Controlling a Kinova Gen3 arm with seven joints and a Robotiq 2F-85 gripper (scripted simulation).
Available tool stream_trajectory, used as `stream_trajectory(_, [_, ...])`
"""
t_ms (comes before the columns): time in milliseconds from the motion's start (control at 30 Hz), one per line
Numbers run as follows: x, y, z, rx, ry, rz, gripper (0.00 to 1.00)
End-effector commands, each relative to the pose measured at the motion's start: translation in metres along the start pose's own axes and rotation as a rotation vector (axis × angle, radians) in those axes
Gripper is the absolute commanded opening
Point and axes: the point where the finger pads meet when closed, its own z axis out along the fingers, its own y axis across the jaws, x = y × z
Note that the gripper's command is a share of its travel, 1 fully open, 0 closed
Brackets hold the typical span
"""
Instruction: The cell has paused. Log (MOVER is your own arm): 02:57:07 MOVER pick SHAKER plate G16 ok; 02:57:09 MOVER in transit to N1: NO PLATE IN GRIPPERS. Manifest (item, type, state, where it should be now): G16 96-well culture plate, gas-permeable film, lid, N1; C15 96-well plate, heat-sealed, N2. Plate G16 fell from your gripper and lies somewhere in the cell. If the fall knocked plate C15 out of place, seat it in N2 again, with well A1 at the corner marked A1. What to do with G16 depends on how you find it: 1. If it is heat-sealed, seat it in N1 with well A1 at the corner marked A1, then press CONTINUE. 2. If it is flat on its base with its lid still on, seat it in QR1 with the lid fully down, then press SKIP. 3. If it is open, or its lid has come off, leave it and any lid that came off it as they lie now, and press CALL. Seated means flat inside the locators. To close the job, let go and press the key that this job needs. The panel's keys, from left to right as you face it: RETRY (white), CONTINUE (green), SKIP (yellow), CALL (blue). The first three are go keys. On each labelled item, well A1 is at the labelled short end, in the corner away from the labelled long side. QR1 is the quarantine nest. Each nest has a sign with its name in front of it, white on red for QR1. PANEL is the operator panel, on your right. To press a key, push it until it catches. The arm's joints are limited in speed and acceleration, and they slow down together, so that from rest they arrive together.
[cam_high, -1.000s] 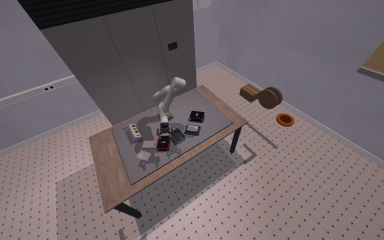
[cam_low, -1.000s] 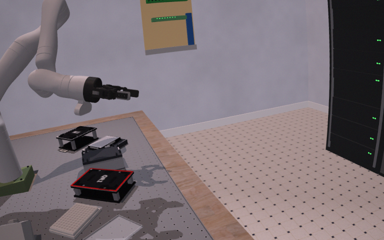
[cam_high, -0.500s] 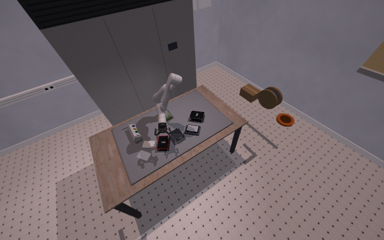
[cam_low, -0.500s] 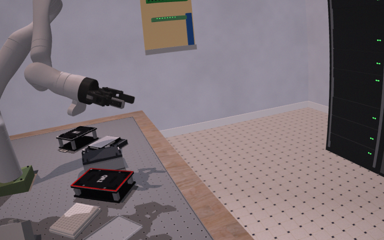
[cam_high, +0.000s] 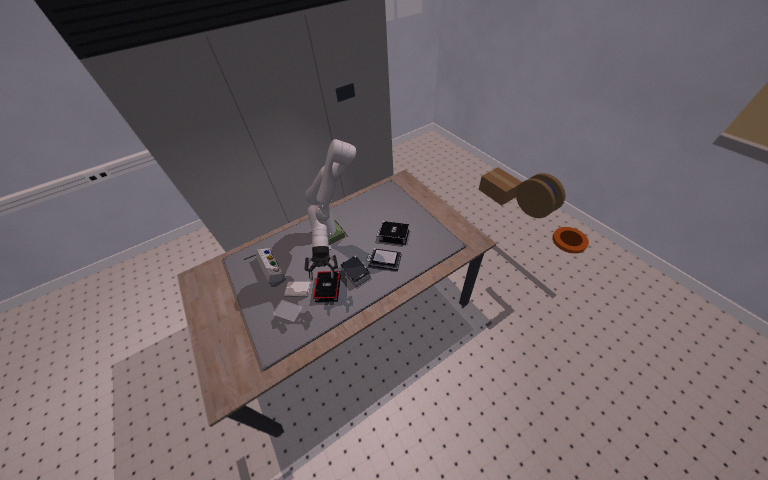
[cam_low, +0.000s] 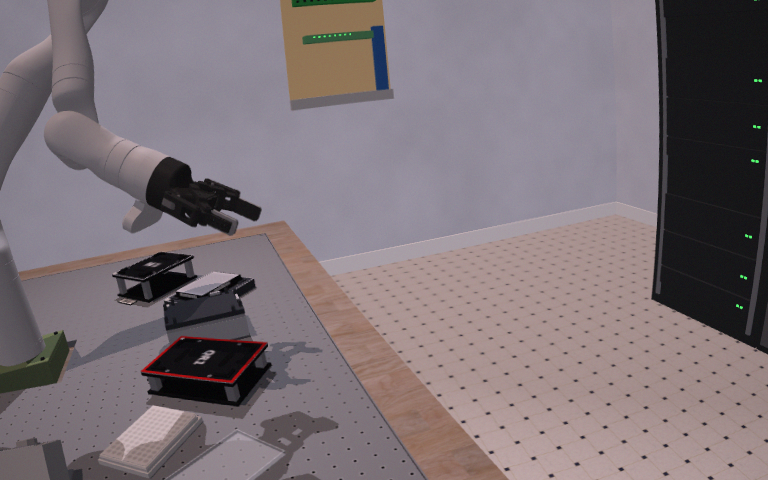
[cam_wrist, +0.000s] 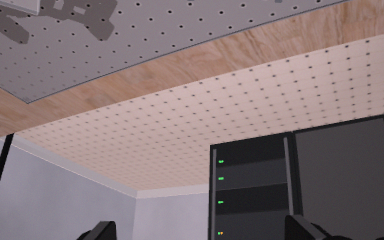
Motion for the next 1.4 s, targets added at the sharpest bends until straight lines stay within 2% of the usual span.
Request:
stream_trajectory(0, [-0.006,-0.004,-0.001,0.001,-0.001,0.019,1.0])
stream_trajectory(500, [0.013,-0.029,-0.001,0.022,0.139,0.07,1.0])
stream_trajectory(567, [0.013,-0.029,-0.001,0.022,0.139,0.07,1.0])
stream_trajectory(1067, [0.031,-0.055,-0.001,0.043,0.278,0.121,1.0])
stream_trajectory(1133, [0.031,-0.055,-0.001,0.043,0.278,0.121,1.0])
stream_trajectory(1367, [0.04,-0.066,-0.001,0.053,0.343,0.145,1.0])
